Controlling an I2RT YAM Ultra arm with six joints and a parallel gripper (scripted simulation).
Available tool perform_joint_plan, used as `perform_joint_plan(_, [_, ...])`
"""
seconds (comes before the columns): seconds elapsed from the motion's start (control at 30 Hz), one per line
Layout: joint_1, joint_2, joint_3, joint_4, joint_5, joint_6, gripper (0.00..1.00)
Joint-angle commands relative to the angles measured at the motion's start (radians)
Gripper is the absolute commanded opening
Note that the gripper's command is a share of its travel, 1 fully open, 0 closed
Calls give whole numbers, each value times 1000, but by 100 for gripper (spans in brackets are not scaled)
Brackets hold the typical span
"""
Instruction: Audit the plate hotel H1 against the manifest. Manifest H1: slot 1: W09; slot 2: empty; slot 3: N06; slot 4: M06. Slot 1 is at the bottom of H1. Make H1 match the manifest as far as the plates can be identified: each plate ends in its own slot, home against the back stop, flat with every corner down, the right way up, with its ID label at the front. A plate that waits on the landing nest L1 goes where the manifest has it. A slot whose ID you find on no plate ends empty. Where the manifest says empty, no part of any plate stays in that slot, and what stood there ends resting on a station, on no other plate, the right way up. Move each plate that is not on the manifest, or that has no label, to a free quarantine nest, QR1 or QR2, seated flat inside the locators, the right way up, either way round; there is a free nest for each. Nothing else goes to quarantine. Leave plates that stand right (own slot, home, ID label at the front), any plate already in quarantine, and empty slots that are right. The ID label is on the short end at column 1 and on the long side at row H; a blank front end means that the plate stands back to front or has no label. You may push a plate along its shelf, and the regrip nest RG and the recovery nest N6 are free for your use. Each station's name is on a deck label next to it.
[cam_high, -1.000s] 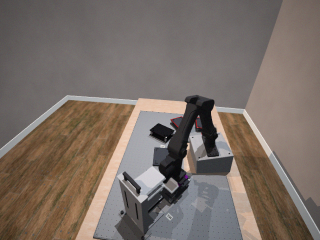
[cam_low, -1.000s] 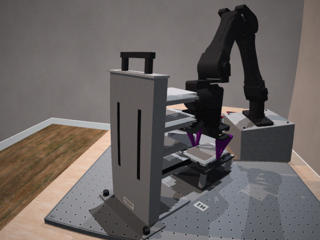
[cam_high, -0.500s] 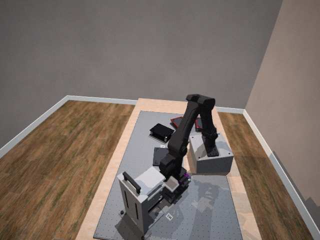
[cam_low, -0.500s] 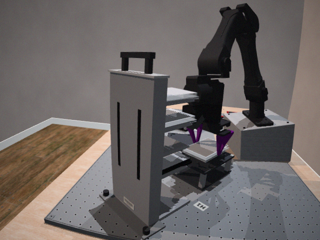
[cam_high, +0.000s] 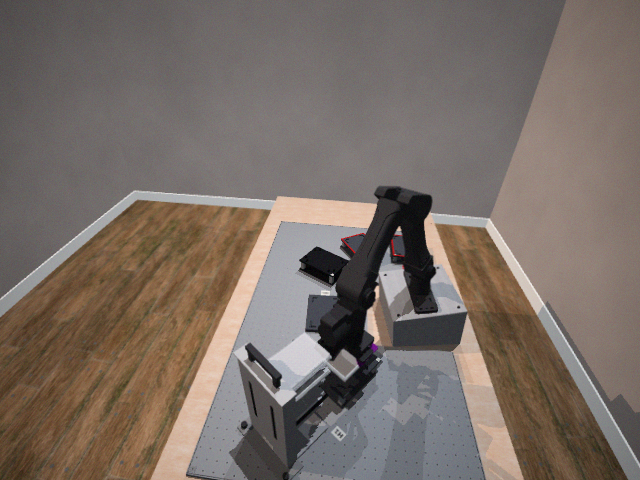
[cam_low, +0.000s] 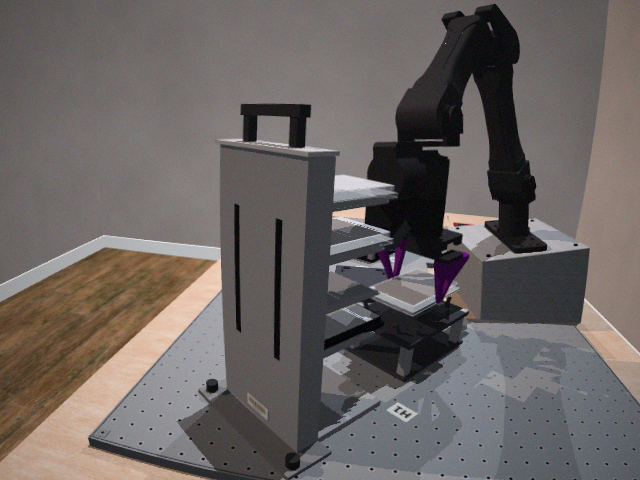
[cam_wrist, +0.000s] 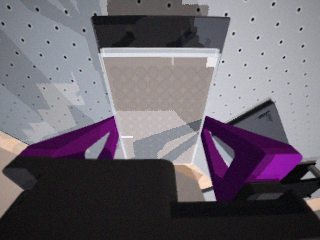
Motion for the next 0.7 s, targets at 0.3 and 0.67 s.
perform_joint_plan(0.3, [4,-46,29,-37,1,6,86])
perform_joint_plan(0.67, [8,-66,49,-79,1,10,86])
